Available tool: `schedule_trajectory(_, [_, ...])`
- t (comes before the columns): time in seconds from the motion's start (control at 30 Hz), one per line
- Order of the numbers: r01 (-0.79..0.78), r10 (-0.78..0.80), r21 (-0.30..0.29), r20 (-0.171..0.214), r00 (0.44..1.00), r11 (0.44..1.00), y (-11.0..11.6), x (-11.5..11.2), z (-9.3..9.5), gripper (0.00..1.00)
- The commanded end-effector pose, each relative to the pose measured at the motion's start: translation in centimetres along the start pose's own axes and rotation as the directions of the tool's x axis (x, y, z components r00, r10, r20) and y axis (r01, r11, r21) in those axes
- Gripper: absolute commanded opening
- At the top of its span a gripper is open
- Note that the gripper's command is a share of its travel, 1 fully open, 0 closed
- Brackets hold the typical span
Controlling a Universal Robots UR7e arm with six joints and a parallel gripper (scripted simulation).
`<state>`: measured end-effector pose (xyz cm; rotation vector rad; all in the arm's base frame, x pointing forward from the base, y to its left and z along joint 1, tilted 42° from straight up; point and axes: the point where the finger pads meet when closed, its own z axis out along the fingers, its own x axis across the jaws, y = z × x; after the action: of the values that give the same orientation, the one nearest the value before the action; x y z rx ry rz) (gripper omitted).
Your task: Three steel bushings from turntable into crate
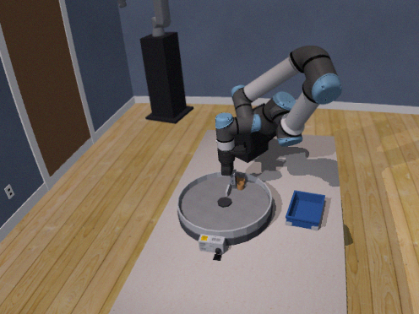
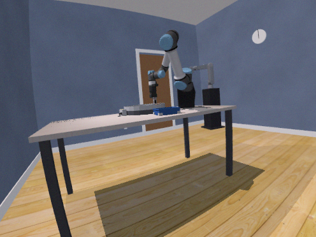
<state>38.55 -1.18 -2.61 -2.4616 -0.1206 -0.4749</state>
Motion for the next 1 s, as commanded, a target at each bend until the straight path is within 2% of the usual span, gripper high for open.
schedule_trajectory(0.0, [0.0, 0.0, -0.001, -0.001, 1.0, 1.0, 0.03, 0.02, 0.24, 0.4])
schedule_trajectory(0.97, [0.0, 0.0, -0.001, -0.001, 1.0, 1.0, 0.03, 0.02, 0.77, 0.4])
